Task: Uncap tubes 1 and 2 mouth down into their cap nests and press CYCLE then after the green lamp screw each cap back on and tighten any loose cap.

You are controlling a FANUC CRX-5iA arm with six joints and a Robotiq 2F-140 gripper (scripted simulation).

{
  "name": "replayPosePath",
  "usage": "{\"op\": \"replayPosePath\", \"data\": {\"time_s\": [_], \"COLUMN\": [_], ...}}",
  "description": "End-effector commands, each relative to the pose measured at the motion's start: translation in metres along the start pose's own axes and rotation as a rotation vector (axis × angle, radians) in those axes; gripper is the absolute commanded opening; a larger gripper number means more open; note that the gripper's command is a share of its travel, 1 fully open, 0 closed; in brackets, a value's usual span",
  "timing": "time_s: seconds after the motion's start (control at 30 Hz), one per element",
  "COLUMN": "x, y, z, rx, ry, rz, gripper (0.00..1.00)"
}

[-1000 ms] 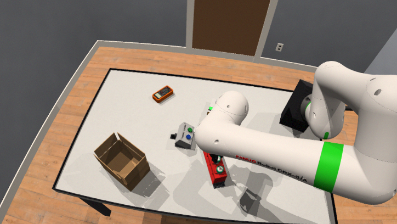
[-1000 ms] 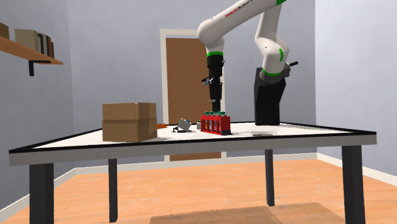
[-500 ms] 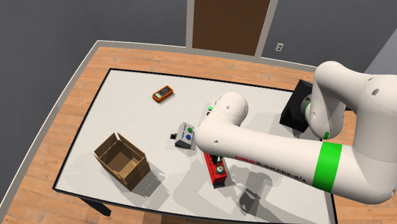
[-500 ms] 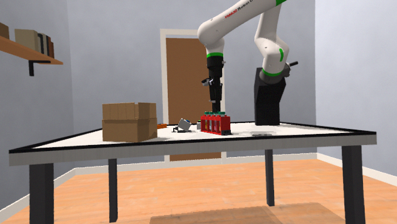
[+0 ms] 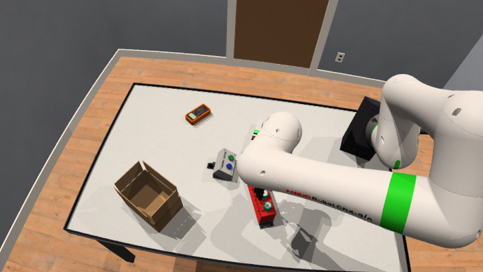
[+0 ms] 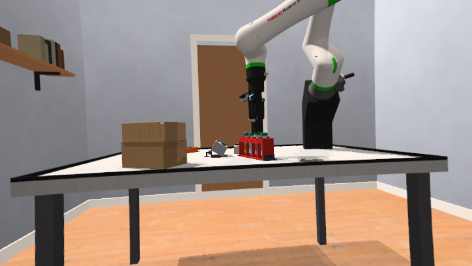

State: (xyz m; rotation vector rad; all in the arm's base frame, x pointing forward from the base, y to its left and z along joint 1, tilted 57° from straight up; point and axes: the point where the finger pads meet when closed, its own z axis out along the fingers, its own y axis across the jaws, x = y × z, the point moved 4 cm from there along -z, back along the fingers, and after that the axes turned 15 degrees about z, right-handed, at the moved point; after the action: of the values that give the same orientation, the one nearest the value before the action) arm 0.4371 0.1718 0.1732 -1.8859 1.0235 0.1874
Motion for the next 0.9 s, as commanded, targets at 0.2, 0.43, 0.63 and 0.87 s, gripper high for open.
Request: {"op": "replayPosePath", "data": {"time_s": [0.2,0.43,0.63,0.87], "x": [0.0004,0.0004,0.0004,0.0004], "y": [-0.0003,-0.0003,-0.0003,-0.0003], "z": [-0.0006,0.0024,0.0044,0.0066], "rx": [0.000,0.001,0.001,0.001], "ry": [0.001,0.001,0.001,0.001], "rz": [-0.001,0.130,0.130,0.130], "gripper": [0.41,0.41,0.41,0.30]}}
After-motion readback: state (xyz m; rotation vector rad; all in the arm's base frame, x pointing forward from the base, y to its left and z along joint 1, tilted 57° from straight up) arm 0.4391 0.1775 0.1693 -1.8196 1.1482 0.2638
